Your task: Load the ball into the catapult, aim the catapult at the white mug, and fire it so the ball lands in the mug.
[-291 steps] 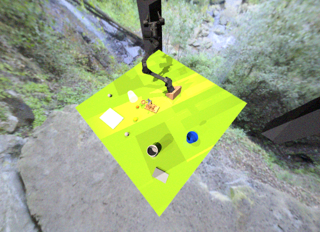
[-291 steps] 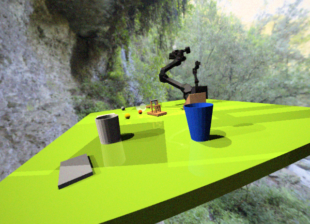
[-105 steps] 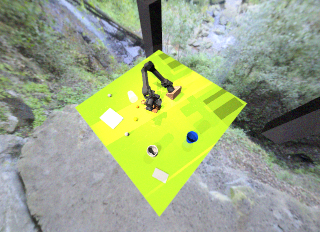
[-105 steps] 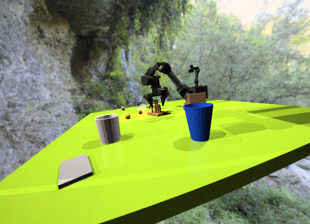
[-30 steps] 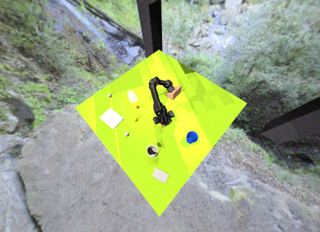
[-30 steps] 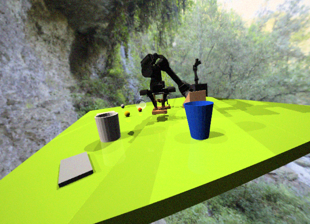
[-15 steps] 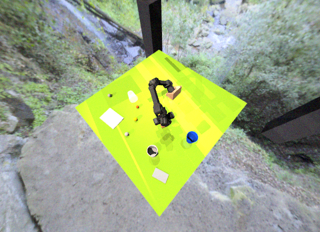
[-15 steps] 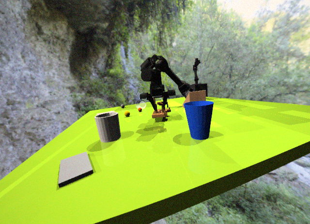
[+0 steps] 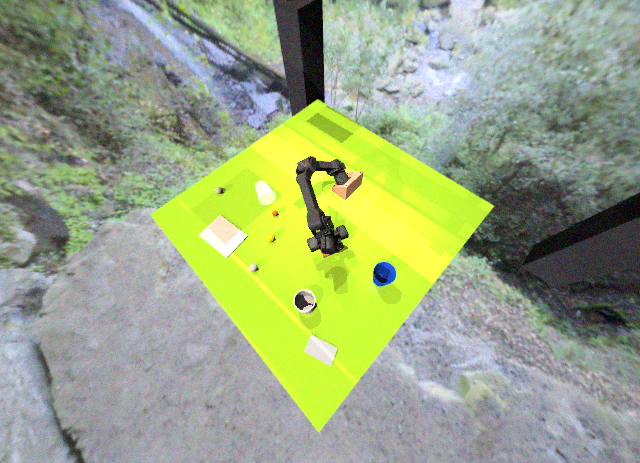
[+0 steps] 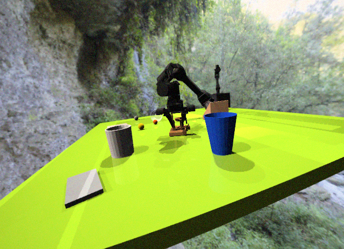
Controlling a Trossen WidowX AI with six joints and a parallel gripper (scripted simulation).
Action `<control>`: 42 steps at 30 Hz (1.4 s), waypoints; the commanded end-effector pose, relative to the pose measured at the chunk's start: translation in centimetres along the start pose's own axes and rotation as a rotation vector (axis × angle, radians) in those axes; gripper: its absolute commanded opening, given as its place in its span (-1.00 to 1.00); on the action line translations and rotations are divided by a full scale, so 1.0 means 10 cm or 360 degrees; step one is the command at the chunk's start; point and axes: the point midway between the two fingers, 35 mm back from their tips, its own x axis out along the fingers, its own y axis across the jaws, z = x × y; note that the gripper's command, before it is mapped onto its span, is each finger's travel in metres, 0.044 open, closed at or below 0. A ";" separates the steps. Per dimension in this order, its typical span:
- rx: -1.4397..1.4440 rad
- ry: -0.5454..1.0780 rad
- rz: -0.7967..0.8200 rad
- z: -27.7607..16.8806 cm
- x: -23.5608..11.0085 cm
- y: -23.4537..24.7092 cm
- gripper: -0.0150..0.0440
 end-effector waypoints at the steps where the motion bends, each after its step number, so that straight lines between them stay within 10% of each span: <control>1: 0.0000 0.0000 0.0000 0.00 0.00 0.00 -0.49; 6: 0.0000 0.0000 0.0000 0.00 0.00 0.00 -0.49; 23: -0.0001 -0.0003 0.0002 0.03 -0.21 -0.01 1.00; 29: -0.0004 -0.0005 0.0006 0.01 -0.98 0.01 1.00; 42: -0.0005 -0.0002 -0.0007 0.00 -0.78 0.02 1.00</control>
